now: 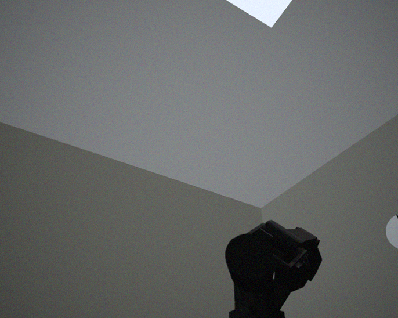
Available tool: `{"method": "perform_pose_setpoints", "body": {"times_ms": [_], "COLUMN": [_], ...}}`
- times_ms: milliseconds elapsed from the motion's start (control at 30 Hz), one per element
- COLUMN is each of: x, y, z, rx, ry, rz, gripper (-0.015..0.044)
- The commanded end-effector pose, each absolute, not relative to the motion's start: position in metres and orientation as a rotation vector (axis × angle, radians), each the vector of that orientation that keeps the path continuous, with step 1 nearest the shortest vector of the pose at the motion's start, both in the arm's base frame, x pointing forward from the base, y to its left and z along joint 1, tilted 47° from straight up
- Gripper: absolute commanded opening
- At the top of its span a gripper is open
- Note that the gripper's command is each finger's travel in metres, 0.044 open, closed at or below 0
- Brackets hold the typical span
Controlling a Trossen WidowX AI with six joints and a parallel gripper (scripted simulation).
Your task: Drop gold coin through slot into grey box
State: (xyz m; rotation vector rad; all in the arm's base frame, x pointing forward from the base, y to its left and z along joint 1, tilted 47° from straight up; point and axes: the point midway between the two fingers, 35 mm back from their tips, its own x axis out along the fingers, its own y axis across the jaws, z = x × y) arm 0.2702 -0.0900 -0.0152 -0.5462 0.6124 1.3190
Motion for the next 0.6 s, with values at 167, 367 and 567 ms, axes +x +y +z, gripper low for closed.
{"method": "perform_pose_setpoints", "body": {"times_ms": [167, 367, 567], "x": [0.2607, 0.2628, 0.2623], "y": [-0.0828, -0.0841, -0.0838], "z": [-0.011, -0.0124, -0.0121], "rx": [-0.552, -0.544, -0.546], "ry": [0.611, 0.613, 0.612], "rz": [1.319, 1.32, 1.32], "gripper": [0.0, 0.0, 0.0]}}
